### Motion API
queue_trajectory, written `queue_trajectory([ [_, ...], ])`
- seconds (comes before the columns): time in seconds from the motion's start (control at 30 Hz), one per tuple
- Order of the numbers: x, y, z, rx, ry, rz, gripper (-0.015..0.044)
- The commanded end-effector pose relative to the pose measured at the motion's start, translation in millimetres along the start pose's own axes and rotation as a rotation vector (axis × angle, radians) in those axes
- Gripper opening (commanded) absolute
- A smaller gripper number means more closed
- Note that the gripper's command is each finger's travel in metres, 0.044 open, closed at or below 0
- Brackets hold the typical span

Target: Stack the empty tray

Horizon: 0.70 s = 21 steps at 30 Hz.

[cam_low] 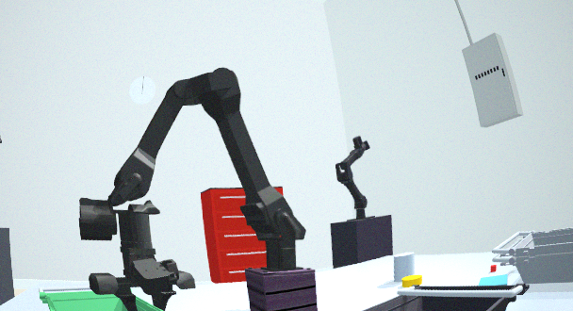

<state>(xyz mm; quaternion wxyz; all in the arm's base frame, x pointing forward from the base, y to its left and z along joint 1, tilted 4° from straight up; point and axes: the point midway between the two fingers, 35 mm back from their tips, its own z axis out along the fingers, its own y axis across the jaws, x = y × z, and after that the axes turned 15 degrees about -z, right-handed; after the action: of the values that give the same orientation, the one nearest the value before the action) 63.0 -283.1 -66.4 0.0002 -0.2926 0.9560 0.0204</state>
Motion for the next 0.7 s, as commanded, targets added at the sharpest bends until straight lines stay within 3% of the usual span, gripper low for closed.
queue_trajectory([
  [0.0,0.2,1.2,0.2,-0.006,0.002,-0.003,0.0156],
  [0.67,0.4,0.8,-2.7,-0.006,0.002,-0.003,0.0023],
])
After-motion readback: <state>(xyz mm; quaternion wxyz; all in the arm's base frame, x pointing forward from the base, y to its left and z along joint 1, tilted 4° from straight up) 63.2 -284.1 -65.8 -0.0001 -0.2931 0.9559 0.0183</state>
